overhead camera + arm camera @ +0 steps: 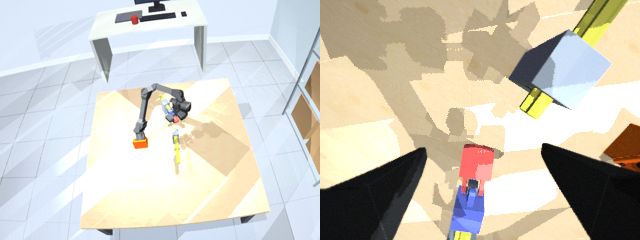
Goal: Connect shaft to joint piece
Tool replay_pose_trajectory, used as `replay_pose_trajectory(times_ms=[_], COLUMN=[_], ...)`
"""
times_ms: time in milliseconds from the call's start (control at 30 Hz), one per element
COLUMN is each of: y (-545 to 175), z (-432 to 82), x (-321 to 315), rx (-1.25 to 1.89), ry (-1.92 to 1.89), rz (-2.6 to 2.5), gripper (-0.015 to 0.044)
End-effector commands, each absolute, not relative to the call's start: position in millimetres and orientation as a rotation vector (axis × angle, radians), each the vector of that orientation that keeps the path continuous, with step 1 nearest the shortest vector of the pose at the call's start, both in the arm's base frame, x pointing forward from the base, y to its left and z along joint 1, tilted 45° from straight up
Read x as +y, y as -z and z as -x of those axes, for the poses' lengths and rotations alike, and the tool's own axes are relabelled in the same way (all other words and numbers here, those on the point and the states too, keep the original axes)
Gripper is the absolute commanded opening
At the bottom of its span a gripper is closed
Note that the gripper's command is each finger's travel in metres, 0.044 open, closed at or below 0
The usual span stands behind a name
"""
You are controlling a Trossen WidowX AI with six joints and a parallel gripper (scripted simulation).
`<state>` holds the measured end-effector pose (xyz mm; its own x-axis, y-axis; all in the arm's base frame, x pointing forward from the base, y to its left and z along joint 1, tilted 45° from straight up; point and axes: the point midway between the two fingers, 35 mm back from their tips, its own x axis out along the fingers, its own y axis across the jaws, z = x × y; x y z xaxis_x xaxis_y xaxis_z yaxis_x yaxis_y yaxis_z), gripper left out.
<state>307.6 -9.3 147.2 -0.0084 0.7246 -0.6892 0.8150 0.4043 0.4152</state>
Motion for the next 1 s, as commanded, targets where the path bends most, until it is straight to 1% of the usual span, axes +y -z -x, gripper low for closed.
replay_pose_trajectory(times_ms=[0, 133, 333, 967], y=[-144, -142, -140, -86], z=[-309, -309, -309, -306], x=[-6, -3, -1, 52], rx=[1.777, 1.795, 1.795, 1.795], ry=[0.229, 0.319, 0.324, 0.320], rz=[-1.384, -1.419, -1.421, -1.423], gripper=[0.0440, 0.0440, 0.0440, 0.0440])
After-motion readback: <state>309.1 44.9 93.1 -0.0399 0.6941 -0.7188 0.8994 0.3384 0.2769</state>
